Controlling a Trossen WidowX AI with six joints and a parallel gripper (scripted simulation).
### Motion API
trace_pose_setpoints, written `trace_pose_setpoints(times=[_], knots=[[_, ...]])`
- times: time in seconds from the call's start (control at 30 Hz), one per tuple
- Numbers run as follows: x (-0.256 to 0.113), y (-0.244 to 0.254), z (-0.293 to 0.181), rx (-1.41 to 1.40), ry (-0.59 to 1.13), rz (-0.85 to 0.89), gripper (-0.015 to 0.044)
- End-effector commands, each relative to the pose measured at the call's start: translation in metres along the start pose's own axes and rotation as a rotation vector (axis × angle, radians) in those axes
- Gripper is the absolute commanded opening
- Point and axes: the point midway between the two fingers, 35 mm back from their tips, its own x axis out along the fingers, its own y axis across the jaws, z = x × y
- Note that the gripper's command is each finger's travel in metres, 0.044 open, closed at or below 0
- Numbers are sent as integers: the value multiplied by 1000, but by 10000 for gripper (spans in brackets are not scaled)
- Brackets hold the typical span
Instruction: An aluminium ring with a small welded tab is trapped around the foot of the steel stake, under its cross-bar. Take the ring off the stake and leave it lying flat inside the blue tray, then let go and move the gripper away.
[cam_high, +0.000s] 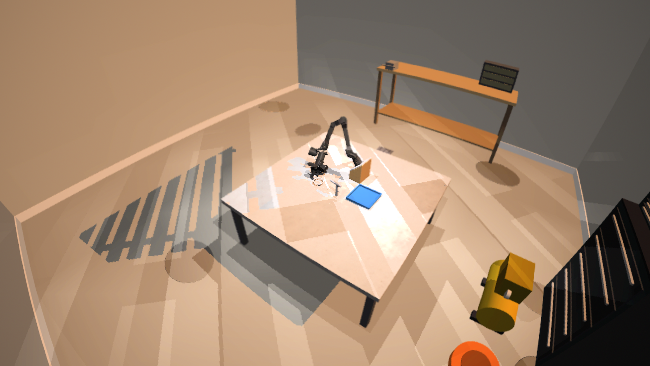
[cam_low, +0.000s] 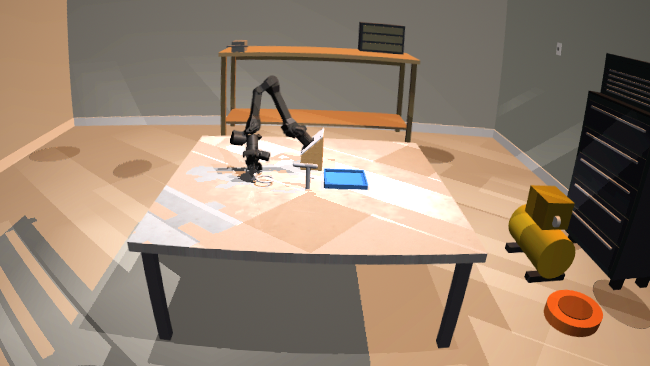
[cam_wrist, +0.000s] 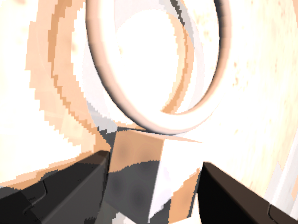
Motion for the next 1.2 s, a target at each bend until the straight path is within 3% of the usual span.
trace_pose_setpoints(times=[0.0,0.43,0.6,1.17], knots=[[-1,-2,-1,-1,4,-5,105],[-7,-10,0,-1,3,-6,440],[-44,-45,8,-3,-1,-15,440],[-41,-44,6,-11,5,-25,440]])
